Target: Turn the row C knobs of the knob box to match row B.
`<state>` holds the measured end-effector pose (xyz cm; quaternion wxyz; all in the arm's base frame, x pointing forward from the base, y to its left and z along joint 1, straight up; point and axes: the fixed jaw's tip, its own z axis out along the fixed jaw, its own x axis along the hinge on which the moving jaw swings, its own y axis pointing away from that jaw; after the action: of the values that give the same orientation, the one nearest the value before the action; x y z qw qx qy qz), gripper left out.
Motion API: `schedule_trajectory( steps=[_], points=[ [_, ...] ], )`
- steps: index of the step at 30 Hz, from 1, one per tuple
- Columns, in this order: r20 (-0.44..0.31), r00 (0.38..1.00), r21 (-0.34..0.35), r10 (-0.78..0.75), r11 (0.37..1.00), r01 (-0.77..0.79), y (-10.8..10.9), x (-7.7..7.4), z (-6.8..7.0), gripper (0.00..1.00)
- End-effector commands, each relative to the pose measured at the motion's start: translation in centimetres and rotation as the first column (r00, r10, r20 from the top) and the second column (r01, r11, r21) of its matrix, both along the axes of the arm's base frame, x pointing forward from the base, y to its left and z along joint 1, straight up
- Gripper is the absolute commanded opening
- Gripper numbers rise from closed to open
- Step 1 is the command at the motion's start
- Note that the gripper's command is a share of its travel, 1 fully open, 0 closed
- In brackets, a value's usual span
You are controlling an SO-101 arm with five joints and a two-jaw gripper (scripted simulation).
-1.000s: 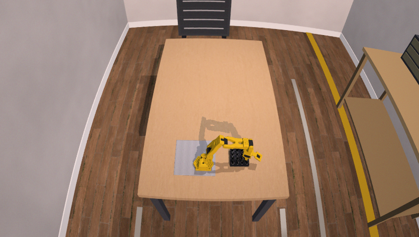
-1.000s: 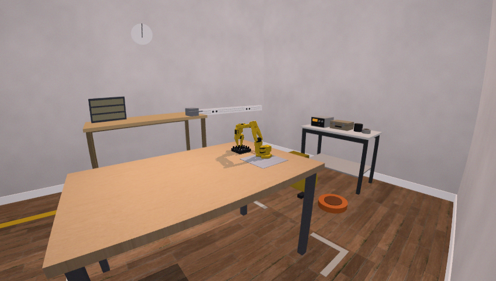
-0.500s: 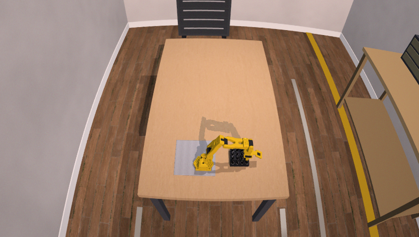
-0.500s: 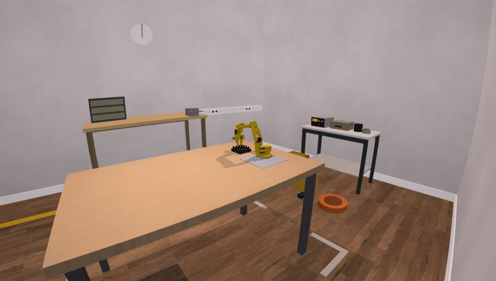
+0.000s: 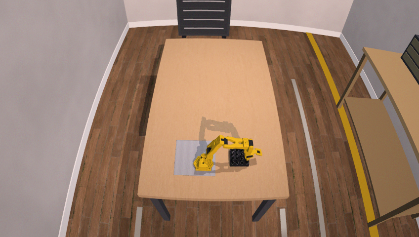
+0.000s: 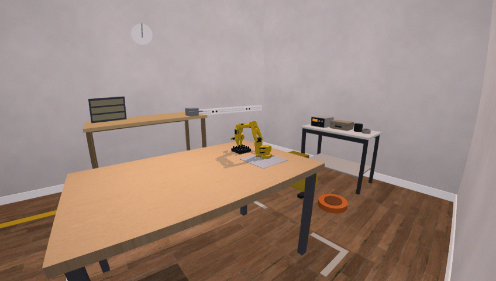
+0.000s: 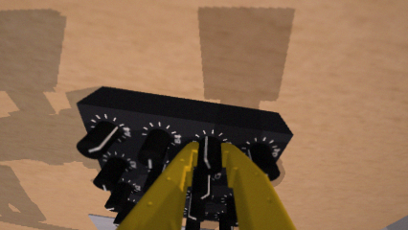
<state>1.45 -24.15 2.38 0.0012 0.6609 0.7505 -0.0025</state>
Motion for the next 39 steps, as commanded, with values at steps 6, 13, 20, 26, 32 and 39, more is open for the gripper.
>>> schedule_trajectory(
  steps=[6,13,20,26,32,39],
  points=[
    [0.002,0.993,0.011,0.119,0.993,-0.119,0.16,-0.08,-0.15,0.01],
    [0.003,0.971,0.01,0.239,0.971,-0.239,0.22,-0.1,-0.15,0.01],
    [0.003,0.946,0.01,0.323,0.946,-0.323,0.27,-0.12,-0.15,0.01],
    [0.004,0.907,0.01,0.42,0.907,-0.42,0.32,-0.15,-0.15,0.01],
    [0.004,0.858,0.01,0.513,0.858,-0.513,0.37,-0.19,-0.15,0.01],
    [0.005,0.81,0.01,0.586,0.81,-0.586,0.41,-0.22,-0.14,0.01]
  ],
)
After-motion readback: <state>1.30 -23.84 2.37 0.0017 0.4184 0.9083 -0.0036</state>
